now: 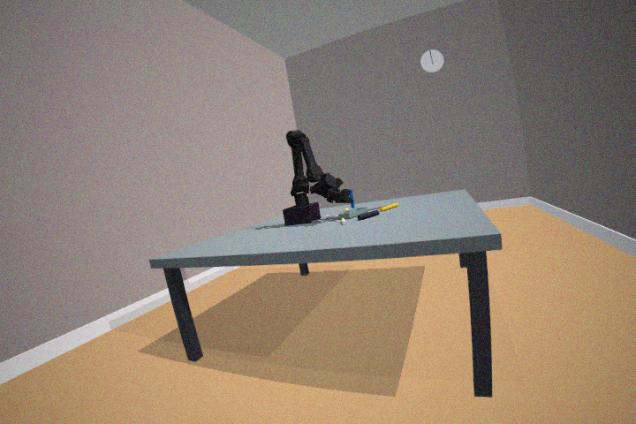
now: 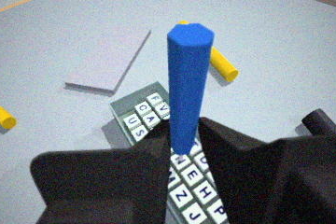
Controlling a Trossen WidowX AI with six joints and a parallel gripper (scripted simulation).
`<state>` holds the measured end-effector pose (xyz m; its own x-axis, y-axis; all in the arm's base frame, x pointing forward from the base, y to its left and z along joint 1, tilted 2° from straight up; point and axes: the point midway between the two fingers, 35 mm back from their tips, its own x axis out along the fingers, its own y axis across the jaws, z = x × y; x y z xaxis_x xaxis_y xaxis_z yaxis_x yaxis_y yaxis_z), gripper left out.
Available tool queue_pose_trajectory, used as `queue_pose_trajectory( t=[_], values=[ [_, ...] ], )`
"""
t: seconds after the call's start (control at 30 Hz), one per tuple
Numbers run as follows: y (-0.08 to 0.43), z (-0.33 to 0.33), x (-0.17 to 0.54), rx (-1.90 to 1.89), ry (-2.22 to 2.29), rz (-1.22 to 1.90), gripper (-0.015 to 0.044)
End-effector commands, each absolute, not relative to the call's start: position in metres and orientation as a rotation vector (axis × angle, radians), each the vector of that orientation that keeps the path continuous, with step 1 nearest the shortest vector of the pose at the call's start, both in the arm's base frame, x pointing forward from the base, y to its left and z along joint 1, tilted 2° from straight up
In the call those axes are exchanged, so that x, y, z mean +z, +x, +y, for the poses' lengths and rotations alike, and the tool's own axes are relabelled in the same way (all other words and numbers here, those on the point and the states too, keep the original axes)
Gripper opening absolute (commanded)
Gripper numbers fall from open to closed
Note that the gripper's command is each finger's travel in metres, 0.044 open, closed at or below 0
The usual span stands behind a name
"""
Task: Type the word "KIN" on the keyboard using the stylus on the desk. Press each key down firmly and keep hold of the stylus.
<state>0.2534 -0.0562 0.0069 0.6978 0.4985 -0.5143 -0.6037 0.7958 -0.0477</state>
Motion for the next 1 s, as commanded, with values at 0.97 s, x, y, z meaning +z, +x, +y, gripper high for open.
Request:
queue_pose_trajectory(
  t=[0.97],
  values=[
    [0.253, -0.055, 0.041, 0.622, -0.228, 0.501, 0.0081]
  ],
)
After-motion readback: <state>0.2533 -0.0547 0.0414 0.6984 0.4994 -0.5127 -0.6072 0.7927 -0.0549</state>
